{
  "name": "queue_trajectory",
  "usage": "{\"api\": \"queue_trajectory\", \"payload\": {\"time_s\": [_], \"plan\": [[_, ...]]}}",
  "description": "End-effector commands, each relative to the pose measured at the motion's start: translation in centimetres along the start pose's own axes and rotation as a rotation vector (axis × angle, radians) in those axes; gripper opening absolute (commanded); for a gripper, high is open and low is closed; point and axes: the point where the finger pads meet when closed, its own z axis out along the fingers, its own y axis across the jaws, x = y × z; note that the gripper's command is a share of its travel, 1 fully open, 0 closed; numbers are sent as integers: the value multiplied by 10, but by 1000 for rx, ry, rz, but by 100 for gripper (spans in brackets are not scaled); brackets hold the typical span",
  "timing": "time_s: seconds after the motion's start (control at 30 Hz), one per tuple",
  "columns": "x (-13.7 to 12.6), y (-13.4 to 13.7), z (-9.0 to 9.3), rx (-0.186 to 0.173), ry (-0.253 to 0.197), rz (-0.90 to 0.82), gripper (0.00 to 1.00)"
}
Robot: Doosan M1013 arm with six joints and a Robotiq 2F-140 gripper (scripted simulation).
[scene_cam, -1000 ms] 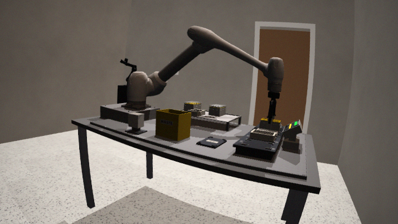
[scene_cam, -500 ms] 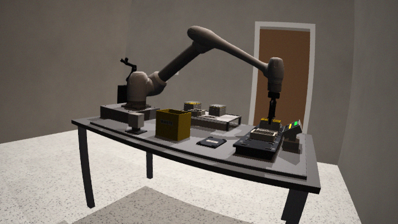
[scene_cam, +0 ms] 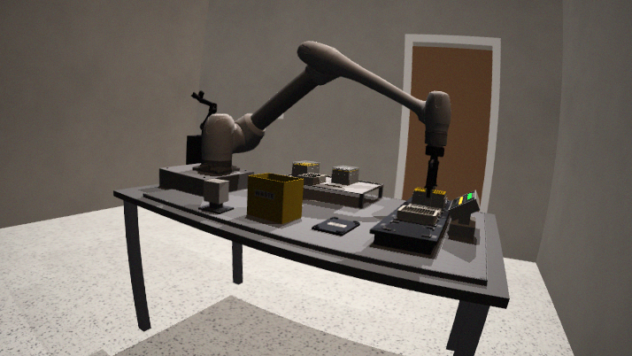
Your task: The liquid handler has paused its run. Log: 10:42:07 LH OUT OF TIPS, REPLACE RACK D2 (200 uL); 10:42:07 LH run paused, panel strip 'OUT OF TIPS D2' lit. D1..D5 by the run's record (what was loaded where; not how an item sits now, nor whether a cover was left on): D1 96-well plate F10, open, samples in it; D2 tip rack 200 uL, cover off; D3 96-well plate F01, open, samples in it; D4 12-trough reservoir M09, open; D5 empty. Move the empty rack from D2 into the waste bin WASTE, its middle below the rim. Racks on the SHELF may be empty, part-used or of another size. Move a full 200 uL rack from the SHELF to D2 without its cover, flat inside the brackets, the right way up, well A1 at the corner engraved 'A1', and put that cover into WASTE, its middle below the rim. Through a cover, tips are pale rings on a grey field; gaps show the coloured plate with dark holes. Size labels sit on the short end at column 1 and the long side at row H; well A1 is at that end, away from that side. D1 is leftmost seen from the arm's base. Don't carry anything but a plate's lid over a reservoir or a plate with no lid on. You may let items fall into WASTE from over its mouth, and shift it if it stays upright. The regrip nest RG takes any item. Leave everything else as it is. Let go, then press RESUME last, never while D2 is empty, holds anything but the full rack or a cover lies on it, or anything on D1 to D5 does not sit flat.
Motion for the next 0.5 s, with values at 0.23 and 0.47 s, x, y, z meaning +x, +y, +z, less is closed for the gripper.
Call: {"api": "queue_trajectory", "payload": {"time_s": [0.23,0.47], "plan": [[0,0,0,0,0,0,0],[0,0,-7,0,0,0,0]]}}
